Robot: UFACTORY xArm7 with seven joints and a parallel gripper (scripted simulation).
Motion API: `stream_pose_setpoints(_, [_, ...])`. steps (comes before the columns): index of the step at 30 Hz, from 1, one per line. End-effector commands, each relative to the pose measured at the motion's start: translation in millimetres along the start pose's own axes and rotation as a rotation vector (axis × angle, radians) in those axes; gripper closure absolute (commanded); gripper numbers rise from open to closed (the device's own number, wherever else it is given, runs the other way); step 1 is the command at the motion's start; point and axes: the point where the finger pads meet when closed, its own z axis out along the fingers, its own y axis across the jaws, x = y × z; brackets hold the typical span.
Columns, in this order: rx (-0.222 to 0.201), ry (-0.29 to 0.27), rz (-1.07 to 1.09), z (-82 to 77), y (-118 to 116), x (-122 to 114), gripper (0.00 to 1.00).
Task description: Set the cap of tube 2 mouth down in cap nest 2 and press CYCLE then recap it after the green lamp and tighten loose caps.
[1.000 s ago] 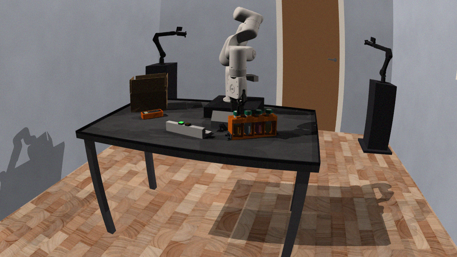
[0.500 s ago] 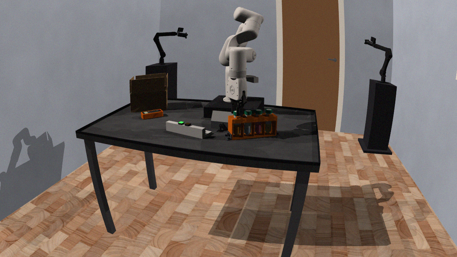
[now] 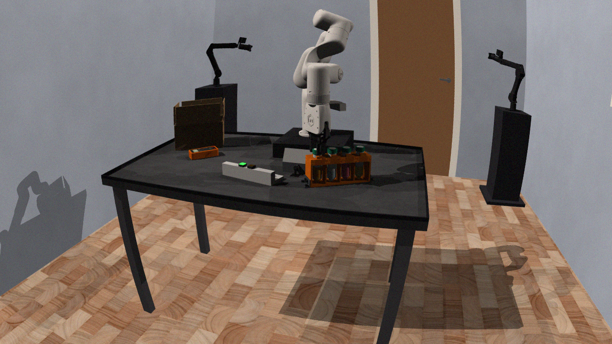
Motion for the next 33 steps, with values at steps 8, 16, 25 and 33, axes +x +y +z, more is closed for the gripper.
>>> stream_pose_setpoints(8, [-0.003,-0.002,0.208,-0.9,1.1,-0.7,1.0])
stream_pose_setpoints(16, [-0.003,-0.001,0.328,-0.9,1.1,-0.7,1.0])
stream_pose_setpoints(25, [-0.003,-0.001,0.477,-0.9,1.1,-0.7,1.0])
stream_pose_setpoints(33, [-0.003,-0.001,0.477,-0.9,1.0,-0.7,0.54])
